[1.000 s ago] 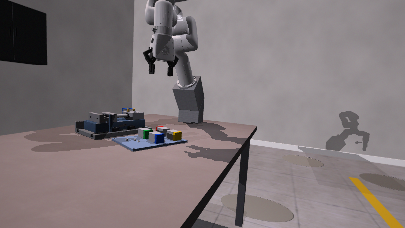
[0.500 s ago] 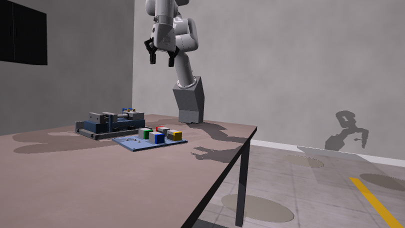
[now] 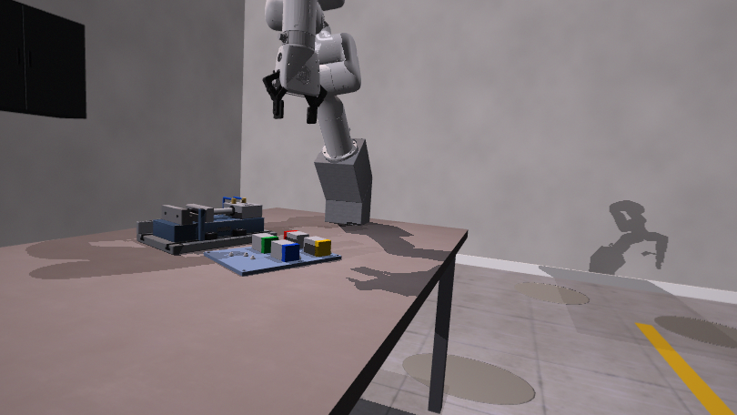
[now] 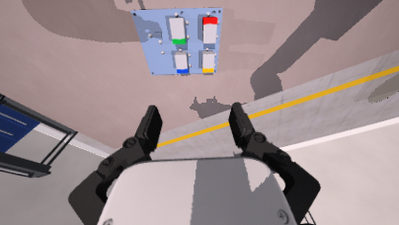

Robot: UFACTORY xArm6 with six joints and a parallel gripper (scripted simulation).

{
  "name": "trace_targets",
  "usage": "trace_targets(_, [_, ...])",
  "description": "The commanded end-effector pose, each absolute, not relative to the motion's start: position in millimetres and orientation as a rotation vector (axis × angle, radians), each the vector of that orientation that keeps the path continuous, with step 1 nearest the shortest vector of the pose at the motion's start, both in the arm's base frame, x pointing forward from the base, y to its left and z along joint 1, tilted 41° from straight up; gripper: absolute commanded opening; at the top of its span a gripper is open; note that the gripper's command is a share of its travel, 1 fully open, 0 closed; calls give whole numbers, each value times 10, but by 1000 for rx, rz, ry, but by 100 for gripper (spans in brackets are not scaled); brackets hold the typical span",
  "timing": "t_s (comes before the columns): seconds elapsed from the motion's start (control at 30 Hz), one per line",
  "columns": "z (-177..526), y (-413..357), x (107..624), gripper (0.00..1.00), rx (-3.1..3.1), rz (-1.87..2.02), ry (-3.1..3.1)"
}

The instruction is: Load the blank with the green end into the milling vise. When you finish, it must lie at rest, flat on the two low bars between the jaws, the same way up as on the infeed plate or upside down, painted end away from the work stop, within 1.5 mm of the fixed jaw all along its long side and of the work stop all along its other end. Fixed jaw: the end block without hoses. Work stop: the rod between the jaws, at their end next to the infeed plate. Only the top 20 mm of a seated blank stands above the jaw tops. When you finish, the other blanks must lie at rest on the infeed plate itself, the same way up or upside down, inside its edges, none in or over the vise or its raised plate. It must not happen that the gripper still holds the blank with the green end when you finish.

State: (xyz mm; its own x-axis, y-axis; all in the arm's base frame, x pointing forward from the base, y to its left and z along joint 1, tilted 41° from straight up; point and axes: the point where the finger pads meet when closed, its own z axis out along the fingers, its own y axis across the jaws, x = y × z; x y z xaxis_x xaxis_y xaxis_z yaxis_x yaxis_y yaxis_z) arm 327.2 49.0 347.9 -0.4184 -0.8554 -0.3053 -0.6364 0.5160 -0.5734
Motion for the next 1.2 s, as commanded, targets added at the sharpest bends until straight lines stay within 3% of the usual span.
trace_targets(0.0, [3492,492,3279,100,-1210,-504,2186])
trace_targets(1.17, [3435,487,3342,100,-1210,-504,2186])
